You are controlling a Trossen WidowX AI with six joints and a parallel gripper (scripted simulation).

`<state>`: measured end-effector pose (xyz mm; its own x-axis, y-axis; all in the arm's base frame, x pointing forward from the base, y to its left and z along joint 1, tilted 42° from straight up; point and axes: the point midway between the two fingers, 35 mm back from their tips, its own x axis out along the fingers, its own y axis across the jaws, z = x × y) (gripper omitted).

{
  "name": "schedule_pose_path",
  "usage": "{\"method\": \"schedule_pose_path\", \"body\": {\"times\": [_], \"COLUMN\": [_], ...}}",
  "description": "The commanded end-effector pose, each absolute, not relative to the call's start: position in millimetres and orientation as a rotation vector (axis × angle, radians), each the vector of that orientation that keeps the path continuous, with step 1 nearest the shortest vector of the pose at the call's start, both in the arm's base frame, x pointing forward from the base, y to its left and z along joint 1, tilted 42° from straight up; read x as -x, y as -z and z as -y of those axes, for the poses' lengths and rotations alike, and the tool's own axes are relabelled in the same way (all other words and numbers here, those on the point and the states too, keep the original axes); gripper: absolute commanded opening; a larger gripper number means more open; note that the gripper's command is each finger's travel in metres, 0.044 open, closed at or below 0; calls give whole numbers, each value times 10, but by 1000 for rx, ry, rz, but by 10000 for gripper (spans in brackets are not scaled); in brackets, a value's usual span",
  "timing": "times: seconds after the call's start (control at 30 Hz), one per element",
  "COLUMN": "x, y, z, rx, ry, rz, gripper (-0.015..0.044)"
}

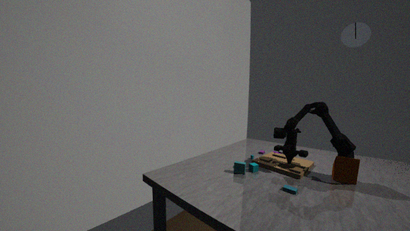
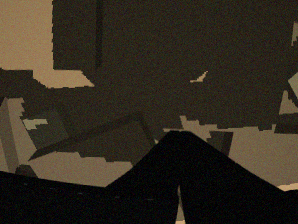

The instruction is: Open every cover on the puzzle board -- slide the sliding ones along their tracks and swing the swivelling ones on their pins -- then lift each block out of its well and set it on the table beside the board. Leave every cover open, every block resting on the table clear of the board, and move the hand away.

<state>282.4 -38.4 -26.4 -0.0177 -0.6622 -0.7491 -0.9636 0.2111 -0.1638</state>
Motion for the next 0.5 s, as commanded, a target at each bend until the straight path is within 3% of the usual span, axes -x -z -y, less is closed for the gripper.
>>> {"method": "schedule_pose_path", "body": {"times": [0.0,0.47], "x": [-2759,-2611], "y": [282,288], "z": [371,360], "rx": [1519,1519], "ry": [-524,-524], "rz": [-1756,-1756], "gripper": [0,0]}}
